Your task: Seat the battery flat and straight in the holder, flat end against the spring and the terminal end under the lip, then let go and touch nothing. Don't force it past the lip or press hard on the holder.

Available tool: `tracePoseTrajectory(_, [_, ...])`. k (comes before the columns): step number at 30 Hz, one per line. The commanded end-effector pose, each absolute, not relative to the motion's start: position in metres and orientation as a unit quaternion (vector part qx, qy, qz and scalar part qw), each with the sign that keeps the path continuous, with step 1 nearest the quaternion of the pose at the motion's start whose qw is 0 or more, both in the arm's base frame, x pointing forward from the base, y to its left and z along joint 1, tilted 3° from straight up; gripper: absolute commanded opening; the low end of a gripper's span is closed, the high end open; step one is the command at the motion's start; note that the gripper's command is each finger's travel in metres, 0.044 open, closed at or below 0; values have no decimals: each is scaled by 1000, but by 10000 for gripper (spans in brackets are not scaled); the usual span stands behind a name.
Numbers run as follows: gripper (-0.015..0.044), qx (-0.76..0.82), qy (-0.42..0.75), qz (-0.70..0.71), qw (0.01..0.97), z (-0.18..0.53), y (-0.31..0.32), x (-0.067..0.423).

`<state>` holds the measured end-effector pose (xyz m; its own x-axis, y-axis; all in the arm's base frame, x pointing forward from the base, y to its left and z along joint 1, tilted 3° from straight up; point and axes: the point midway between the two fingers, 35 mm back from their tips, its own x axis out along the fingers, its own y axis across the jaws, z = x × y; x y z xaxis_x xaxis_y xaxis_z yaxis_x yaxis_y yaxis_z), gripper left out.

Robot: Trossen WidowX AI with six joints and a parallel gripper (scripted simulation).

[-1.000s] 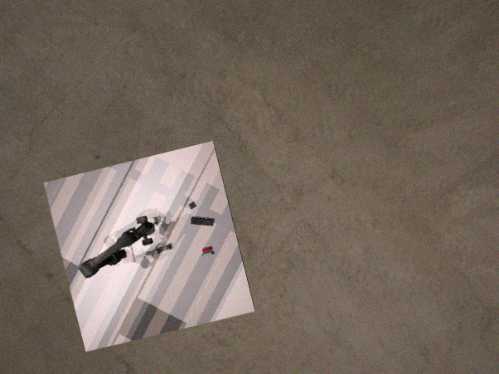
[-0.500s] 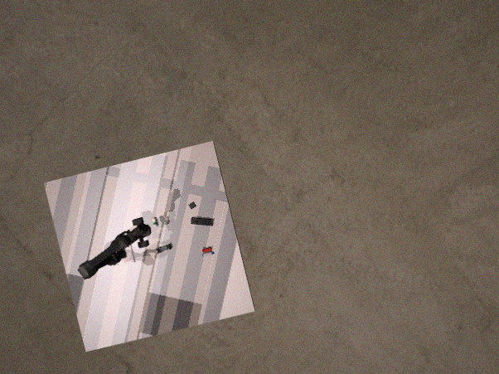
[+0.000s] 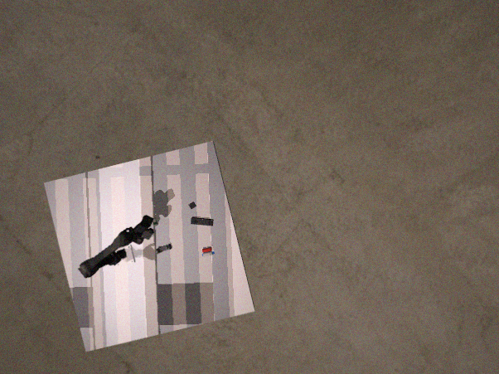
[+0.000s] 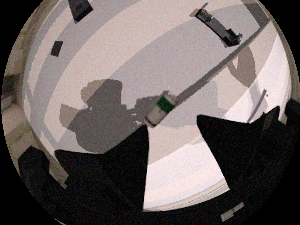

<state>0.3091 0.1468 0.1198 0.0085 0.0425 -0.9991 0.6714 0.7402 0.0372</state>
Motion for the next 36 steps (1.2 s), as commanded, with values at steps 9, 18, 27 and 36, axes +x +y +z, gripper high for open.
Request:
tracePoseTrajectory(9, [250,515,506,-497,481,81,161,306])
tracePoseTrajectory(18, [250,515,506,-497,481,81,161,306])
tracePoseTrajectory(27, [250,515,506,-497,481,69,162,306])
tracePoseTrajectory(36, [250,515,506,-497,481,54,162,306])
